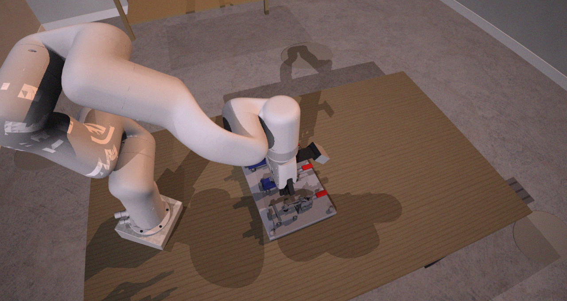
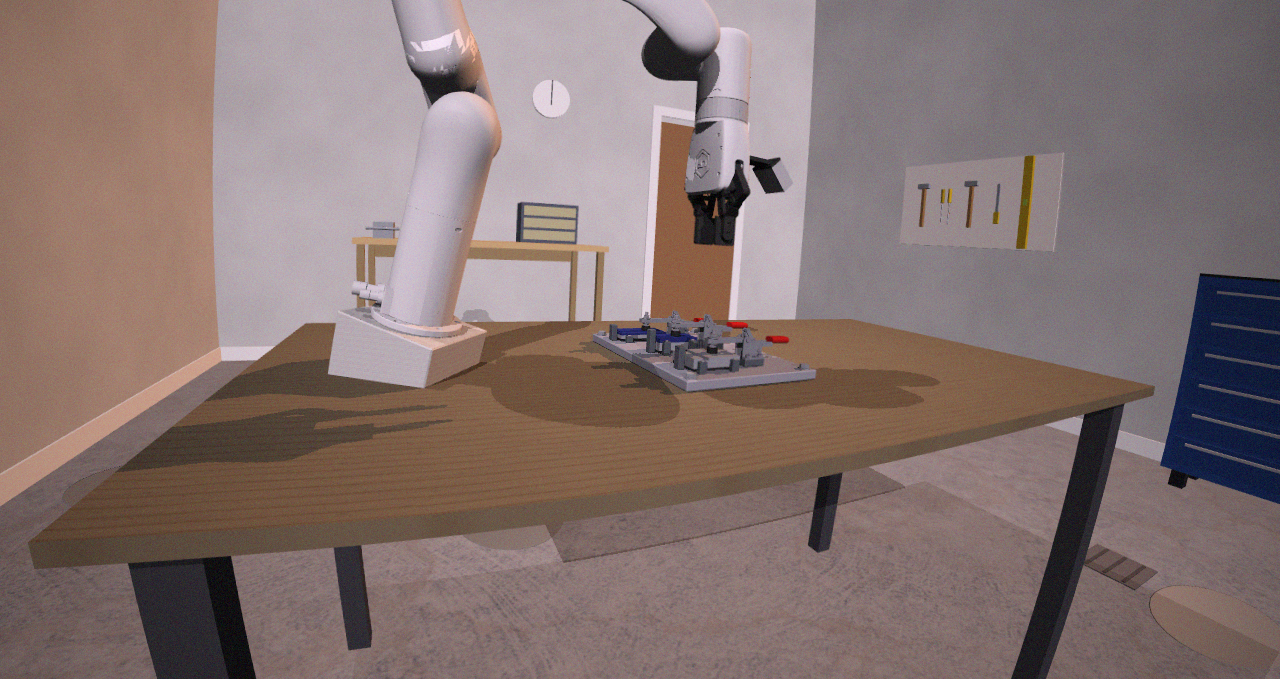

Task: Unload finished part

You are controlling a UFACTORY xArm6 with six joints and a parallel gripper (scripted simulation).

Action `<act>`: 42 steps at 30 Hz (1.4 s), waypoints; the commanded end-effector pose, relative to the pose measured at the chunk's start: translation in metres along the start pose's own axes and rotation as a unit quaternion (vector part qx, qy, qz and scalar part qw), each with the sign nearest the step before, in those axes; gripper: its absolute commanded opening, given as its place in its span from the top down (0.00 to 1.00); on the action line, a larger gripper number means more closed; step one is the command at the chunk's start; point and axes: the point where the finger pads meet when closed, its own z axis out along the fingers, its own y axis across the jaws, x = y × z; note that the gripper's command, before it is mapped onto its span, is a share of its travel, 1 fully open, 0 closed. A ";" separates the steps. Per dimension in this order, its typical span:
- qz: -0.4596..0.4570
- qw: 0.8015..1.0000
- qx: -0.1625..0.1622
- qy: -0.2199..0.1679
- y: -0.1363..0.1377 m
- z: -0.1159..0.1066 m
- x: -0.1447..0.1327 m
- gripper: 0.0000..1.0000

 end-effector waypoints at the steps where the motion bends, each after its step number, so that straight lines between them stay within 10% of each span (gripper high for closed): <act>1: 0.000 1.000 0.000 0.002 0.001 -0.001 0.001 0.53; 42: 0.000 1.000 0.000 0.002 0.001 0.020 0.001 0.53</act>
